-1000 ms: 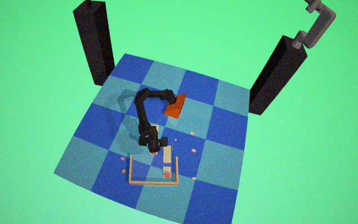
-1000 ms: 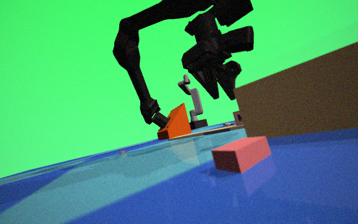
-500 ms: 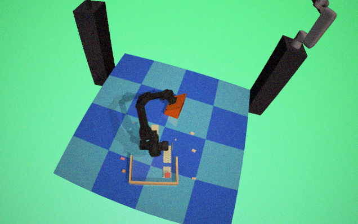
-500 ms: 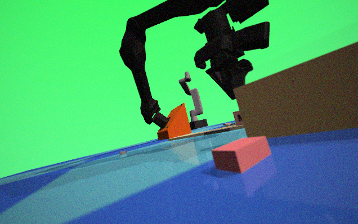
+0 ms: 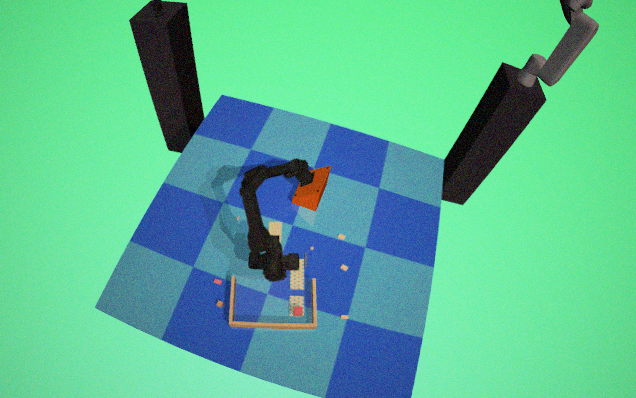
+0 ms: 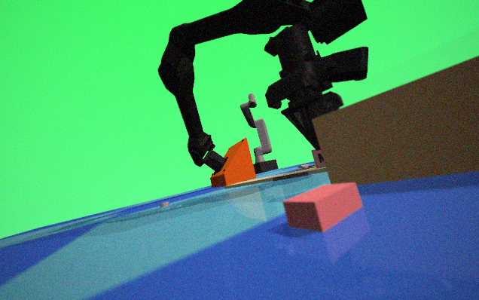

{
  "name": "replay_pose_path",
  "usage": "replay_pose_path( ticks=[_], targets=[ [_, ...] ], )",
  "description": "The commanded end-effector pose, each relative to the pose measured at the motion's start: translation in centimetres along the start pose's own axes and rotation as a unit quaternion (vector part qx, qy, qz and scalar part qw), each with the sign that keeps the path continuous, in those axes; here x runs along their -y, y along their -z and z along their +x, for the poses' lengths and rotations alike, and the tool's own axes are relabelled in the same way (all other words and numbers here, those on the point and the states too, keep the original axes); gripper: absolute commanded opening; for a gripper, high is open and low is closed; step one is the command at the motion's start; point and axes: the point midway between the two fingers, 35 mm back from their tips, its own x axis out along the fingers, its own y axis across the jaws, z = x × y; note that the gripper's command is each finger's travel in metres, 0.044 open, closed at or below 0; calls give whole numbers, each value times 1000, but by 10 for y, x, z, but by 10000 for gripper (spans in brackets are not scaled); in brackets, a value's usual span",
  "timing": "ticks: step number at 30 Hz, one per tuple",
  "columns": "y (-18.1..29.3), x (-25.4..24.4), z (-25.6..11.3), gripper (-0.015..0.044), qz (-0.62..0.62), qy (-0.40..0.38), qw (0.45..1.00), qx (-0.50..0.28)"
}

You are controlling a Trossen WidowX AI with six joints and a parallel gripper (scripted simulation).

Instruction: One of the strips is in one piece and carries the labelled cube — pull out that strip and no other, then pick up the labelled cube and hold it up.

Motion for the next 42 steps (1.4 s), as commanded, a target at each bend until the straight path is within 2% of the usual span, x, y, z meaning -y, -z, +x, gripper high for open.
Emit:
replay_pose_path(
  ticks=[1,14,18,24,28,42],
  targets=[
    [2,1,9,250,-2,3,1000,-4],
    [2,1,22,250,-2,3,1000,-4],
    [1,1,20,145,0,0,1000,-2],
    [1,1,20,105,0,0,1000,-2],
    [4,0,18,0,0,0,1000,-2],
    [55,-19,-21,0,-3,2,1000,-5]
  ],
)
